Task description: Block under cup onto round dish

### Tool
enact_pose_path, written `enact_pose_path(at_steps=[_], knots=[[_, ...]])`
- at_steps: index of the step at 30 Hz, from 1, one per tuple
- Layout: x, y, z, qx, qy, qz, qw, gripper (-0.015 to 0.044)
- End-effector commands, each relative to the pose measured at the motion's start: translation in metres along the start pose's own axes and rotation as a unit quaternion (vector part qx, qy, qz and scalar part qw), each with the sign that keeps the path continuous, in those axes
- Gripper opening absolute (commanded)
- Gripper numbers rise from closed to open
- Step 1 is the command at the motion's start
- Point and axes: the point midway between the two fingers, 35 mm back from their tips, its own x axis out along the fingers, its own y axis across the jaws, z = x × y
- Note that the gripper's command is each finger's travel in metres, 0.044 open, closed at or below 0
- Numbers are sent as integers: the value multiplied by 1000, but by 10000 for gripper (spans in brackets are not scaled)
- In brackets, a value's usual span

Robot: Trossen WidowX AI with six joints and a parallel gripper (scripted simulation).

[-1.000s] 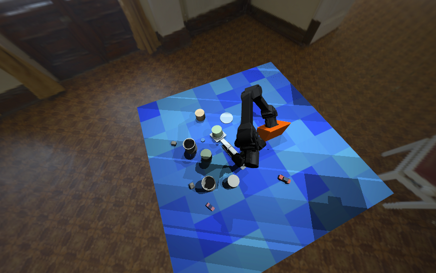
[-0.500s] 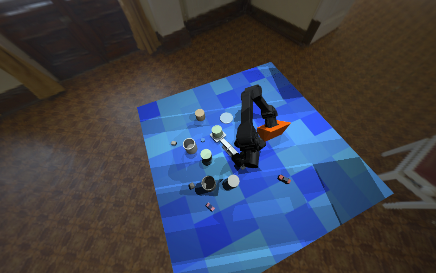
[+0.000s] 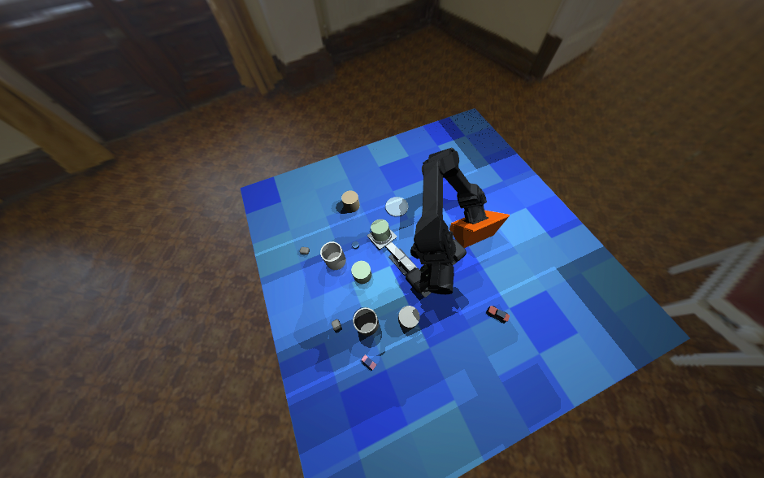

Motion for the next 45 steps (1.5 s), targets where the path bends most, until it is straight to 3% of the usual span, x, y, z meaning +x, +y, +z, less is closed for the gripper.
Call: enact_pose_path(at_steps=[1, 19, 32, 45], knots=[[-1, 0, -1, -1, 0, 2, 1000, 0], [0, 0, -2, -1, 0, 2, 1000, 0], [84, -28, -113, 2, 6, 6, 1000, 0], [109, -29, -118, 2, 6, 6, 1000, 0]])
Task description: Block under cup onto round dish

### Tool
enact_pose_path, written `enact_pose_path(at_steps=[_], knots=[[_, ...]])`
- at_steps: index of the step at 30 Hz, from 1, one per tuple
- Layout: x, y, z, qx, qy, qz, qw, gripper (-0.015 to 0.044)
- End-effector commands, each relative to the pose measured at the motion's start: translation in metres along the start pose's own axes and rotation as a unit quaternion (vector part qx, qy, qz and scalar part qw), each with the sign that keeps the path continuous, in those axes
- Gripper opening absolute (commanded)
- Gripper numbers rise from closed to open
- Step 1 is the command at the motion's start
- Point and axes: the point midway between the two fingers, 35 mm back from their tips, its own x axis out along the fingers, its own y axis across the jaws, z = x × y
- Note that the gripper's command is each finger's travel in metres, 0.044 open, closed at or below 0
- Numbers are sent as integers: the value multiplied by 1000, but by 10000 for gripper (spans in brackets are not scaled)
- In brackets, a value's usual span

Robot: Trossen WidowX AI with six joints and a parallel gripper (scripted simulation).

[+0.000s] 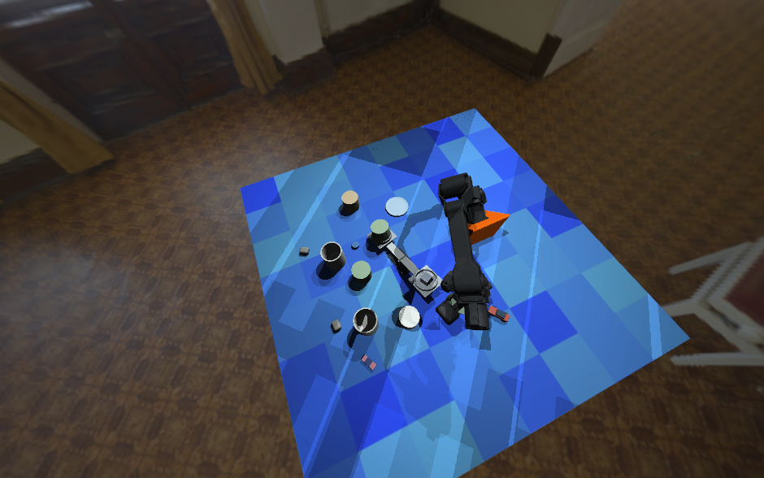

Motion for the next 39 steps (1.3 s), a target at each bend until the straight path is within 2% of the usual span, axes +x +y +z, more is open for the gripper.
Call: enact_pose_path(at_steps=[1, 4, 20, 35, 37, 39], knots=[[19, -1, 0, -3, -3, -1, 1000, 0], [32, -2, 1, -3, -4, -1, 1000, 0], [51, -2, 1, -2, -4, -1, 1000, 0], [47, -2, 2, 0, -4, -5, 1000, 394], [35, -1, 1, -1, -3, -4, 1000, 440], [5, -1, 0, -2, -3, -2, 1000, 440]])
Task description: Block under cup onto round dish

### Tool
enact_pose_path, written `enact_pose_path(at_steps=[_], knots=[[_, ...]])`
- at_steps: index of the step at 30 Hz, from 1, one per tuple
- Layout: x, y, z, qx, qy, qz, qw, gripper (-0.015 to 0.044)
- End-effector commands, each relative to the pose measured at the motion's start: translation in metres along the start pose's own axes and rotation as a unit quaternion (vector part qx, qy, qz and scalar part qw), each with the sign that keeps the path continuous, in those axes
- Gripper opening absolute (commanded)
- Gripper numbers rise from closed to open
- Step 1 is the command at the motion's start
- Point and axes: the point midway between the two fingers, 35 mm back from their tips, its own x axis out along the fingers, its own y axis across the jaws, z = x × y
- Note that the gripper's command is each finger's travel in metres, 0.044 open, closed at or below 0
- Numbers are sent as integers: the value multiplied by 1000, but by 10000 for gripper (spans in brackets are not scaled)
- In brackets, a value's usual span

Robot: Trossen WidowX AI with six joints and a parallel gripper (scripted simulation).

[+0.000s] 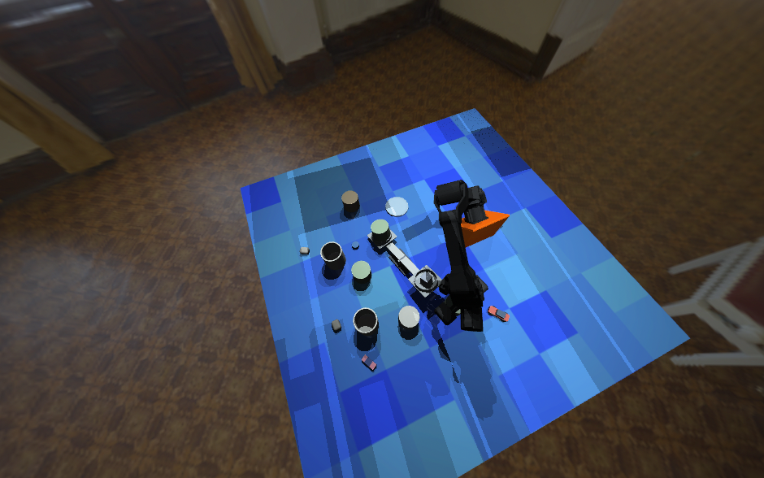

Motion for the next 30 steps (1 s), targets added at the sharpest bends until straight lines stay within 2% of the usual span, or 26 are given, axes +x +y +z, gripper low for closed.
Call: enact_pose_path(at_steps=[1, 7, 10, 14, 18, 26, 30], knots=[[-43, 2, -3, 2, 8, 12, 1000, 440], [-46, 2, -3, 2, 8, 12, 1000, 440], [-58, 10, 18, -14, 8, 13, 1000, 361], [-85, 27, 84, -61, 6, 13, 998, 260], [-97, 32, 124, -87, 3, 12, 996, 260], [-97, 32, 126, -88, 3, 12, 996, 260], [-83, 32, 126, -88, 3, 12, 996, 260]])
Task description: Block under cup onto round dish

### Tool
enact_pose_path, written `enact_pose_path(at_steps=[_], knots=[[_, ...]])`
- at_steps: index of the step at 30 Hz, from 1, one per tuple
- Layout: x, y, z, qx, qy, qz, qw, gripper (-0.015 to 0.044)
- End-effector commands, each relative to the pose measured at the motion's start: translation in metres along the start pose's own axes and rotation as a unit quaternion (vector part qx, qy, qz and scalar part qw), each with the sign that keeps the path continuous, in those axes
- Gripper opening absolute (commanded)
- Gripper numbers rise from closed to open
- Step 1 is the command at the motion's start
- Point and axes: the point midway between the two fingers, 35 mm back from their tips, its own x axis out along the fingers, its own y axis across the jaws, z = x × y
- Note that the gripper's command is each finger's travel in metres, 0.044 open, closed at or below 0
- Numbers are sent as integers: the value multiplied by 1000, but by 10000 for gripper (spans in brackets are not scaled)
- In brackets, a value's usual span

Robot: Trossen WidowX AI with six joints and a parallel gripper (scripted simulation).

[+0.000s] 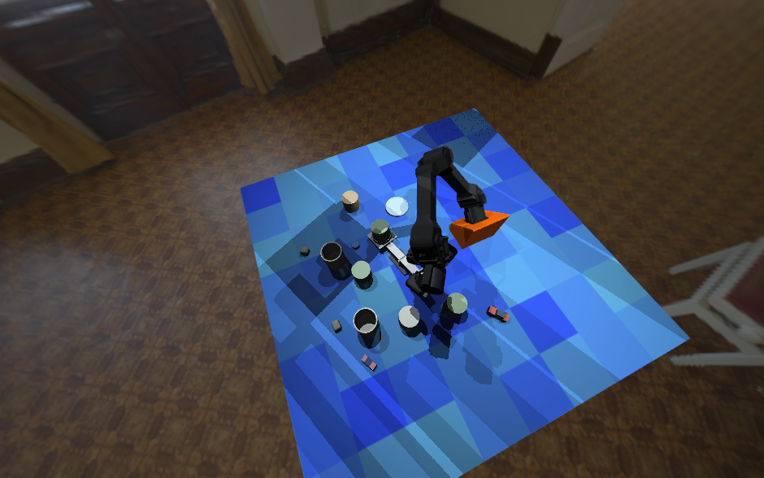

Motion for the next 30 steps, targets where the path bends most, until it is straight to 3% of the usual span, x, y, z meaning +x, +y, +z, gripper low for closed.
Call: enact_pose_path(at_steps=[1, 27, 30], knots=[[10, 0, 3, -1, -2, 0, 1000, 260], [47, 0, 3, -1, -2, 0, 1000, 260], [47, 0, 3, -1, -2, 0, 1000, 181]])
